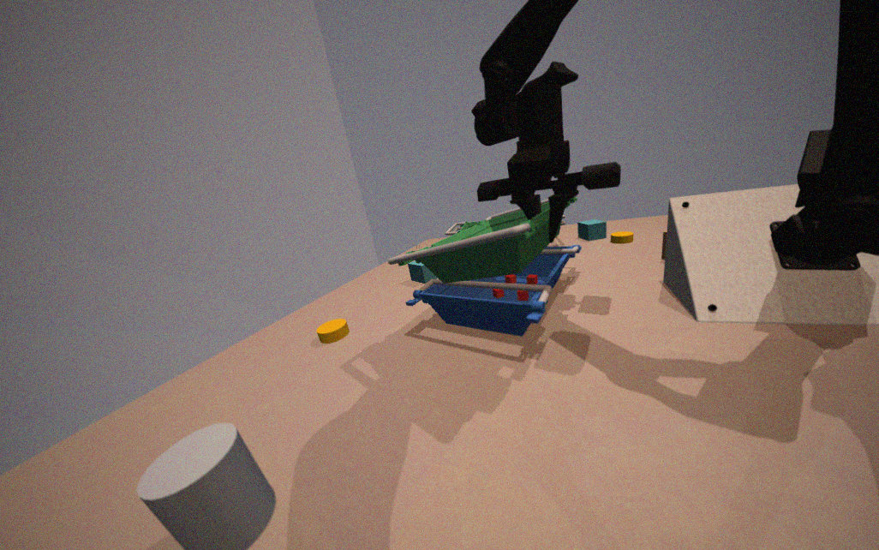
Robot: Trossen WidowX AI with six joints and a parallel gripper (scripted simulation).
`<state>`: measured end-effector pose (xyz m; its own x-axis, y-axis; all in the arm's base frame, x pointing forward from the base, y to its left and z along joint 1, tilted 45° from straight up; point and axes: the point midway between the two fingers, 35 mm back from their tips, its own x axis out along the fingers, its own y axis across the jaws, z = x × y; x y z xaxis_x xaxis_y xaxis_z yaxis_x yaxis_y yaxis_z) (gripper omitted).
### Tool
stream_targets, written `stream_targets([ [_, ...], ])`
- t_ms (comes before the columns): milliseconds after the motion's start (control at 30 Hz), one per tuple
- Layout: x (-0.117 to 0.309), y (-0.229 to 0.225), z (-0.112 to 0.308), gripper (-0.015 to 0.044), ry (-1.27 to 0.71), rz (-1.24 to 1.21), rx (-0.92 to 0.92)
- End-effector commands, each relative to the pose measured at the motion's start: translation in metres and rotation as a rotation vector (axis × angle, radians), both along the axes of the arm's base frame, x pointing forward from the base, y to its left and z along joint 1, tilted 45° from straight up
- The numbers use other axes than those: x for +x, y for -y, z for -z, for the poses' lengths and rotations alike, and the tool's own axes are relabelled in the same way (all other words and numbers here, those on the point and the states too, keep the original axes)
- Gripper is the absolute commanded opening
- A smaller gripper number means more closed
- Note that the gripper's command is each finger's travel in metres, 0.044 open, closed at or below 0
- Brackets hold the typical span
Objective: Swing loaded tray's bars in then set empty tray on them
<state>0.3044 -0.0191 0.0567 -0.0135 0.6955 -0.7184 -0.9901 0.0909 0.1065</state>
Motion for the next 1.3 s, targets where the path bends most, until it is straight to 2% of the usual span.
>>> stream_targets([
  [0, -0.002, -0.007, 0.000, 0.0000, -0.010, -0.018, 0.009],
  [567, 0.000, -0.001, 0.000, 0.0000, -0.001, -0.001, 0.000],
  [1267, -0.005, -0.014, 0.005, 0.0000, -0.010, -0.018, 0.009],
])
